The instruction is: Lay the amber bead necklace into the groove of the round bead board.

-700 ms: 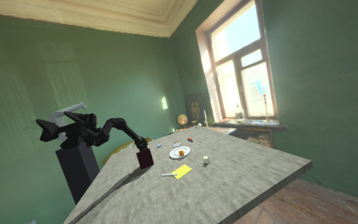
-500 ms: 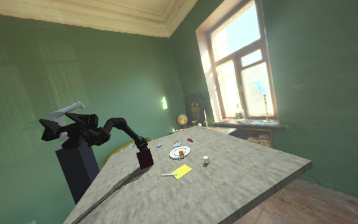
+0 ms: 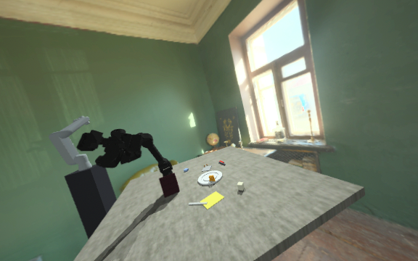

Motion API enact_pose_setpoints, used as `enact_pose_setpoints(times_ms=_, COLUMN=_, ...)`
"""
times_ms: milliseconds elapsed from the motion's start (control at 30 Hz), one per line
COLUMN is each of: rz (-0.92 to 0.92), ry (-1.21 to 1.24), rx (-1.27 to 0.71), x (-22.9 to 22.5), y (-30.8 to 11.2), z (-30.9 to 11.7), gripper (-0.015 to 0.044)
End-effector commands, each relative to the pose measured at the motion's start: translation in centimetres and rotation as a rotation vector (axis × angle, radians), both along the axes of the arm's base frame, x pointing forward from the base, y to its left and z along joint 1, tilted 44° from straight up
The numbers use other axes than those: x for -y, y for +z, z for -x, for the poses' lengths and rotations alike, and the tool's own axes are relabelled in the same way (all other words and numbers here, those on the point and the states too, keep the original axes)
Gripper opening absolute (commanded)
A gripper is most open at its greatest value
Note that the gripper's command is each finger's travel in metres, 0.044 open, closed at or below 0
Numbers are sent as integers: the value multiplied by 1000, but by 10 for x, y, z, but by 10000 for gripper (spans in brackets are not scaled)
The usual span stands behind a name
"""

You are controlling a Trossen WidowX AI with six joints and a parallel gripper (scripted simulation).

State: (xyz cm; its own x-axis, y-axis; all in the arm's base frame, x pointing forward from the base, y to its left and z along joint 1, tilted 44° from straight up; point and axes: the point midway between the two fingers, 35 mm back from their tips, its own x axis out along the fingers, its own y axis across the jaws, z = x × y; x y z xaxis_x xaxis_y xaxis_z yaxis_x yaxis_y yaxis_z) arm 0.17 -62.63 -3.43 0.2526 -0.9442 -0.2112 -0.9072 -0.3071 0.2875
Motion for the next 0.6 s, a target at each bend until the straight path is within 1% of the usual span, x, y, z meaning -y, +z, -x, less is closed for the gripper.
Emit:
enact_pose_setpoints(times_ms=0, rz=-24, ry=74, rx=-69, x=-4, y=-4, z=-28, gripper=250)
enact_pose_setpoints(times_ms=267, rz=-85, ry=231, rx=-206, x=-20, y=-22, z=-85, gripper=250)
enact_pose_setpoints(times_ms=567, rz=-146, ry=423, rx=-332, x=-51, y=-42, z=-144, gripper=250)
